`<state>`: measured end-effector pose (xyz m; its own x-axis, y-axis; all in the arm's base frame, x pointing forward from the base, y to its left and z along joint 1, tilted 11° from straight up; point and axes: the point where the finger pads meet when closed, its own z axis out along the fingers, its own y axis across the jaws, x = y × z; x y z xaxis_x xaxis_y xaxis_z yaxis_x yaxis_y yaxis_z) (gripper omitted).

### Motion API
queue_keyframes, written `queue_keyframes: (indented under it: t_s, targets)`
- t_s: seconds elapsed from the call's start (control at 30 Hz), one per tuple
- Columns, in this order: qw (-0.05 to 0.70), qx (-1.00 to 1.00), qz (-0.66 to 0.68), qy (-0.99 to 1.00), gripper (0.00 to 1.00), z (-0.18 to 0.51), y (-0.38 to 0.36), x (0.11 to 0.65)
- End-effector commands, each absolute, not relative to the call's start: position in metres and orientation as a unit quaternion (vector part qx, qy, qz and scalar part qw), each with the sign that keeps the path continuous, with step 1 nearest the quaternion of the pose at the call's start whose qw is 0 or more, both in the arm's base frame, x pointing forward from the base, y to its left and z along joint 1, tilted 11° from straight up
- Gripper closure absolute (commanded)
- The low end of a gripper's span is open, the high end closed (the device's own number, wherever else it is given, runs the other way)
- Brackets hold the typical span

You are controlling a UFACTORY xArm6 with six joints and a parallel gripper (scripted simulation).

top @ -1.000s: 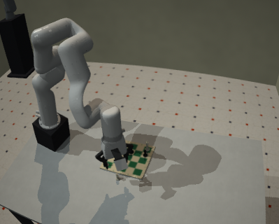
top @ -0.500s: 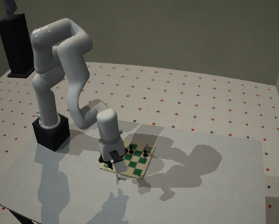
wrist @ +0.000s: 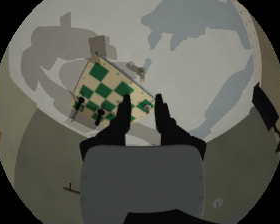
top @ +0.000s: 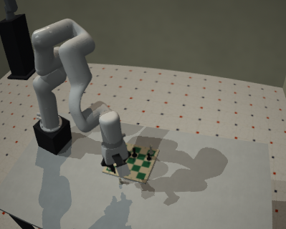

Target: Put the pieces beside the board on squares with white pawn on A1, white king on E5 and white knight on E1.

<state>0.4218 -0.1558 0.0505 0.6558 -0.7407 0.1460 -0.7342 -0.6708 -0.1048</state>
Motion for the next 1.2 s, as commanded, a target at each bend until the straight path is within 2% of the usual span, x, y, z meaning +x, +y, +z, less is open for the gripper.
queue_keyframes:
  t_s: [0.0,1.17]
  targets:
    - [0.018,-0.91,-0.09,0.405,0.63,0.052,-0.156,0.423]
    - [0.019,-0.91,-0.09,0.405,0.63,0.031,-0.157,0.427]
